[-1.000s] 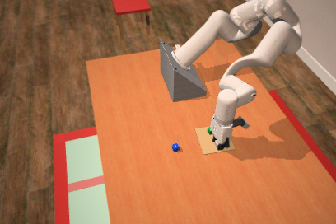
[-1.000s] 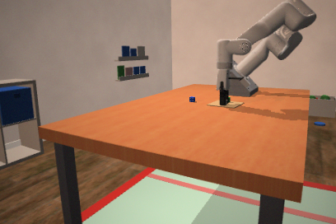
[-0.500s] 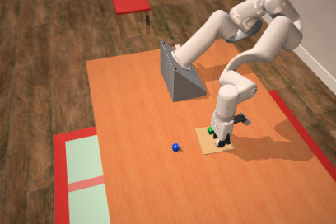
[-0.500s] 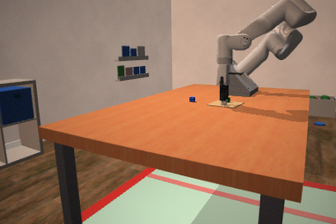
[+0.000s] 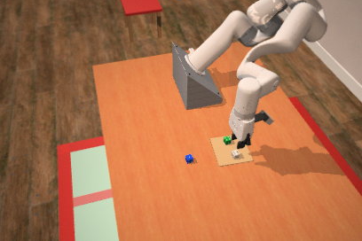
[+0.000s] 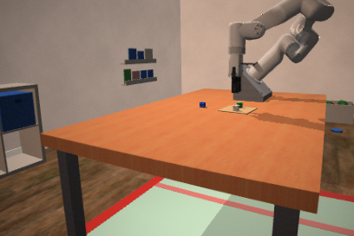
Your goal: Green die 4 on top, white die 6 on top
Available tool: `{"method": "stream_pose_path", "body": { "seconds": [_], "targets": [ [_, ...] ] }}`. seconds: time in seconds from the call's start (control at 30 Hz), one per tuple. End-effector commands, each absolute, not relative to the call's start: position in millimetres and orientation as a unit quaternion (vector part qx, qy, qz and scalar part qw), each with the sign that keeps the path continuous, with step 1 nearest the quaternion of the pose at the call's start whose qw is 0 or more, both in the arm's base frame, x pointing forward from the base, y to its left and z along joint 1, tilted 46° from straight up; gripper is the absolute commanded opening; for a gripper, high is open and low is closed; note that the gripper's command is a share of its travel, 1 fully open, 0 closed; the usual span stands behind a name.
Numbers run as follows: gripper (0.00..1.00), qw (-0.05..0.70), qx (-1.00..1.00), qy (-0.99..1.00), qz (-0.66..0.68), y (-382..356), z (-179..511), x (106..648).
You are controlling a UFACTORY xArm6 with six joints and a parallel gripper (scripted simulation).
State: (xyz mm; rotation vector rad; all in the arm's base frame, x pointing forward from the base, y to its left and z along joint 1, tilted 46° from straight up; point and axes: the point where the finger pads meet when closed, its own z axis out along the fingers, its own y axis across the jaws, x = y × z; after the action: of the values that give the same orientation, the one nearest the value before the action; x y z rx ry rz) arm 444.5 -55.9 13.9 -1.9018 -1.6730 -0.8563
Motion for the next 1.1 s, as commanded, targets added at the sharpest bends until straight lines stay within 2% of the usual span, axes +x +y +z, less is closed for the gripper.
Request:
{"method": "stream_pose_path", "body": {
  "seconds": [0.0,0.03,0.07,1.07],
  "targets": [
    [0.42,0.231,-0.692,-0.609,-0.312,-62.4,20.6,443.9],
    [0.42,0.231,-0.692,-0.609,-0.312,-62.4,20.7,443.9],
    [1.00,0.231,-0.692,-0.609,-0.312,-62.4,20.7,443.9],
    [1.00,0.231,-0.692,-0.609,-0.312,-71.8,30.1,441.9]
  ]
}}
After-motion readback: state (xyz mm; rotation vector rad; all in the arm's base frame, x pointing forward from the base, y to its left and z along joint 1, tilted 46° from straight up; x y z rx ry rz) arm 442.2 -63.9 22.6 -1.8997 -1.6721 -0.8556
